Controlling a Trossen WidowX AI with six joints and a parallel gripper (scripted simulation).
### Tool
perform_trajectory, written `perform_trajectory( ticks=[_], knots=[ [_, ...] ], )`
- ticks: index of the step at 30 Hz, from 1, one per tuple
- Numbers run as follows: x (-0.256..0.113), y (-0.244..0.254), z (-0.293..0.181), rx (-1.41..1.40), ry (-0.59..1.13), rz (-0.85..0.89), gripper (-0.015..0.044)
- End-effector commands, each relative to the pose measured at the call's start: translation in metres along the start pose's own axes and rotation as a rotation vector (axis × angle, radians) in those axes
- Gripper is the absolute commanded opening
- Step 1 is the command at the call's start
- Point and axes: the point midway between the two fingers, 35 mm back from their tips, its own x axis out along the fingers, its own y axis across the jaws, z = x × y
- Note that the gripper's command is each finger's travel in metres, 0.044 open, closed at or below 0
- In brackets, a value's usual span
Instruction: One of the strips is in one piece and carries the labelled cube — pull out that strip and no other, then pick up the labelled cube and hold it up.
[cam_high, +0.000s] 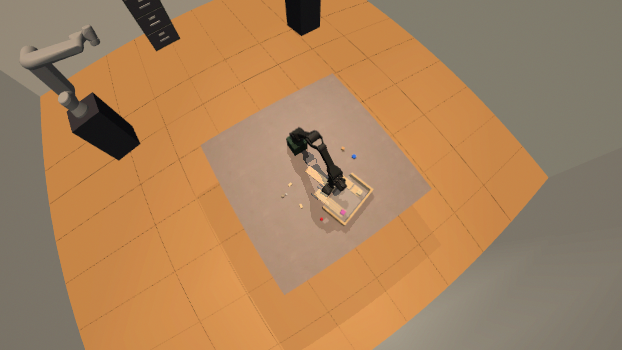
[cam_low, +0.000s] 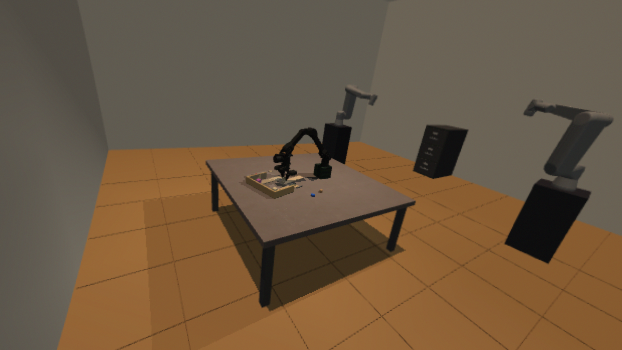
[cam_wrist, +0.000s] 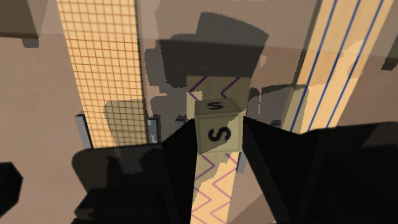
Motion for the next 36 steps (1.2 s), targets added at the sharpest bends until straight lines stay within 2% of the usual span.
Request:
perform_trajectory(
  ticks=[1,10,32,36],
  knots=[
    [-0.011,0.005,-0.012,0.001,0.0,-0.002,0.0],
    [-0.029,0.016,-0.041,0.0,0.004,-0.002,0.0],
    [-0.029,0.039,-0.099,0.0,0.01,0.0,0.0],
    [-0.047,0.039,-0.099,0.0,0.009,0.0,0.0]
  ],
)
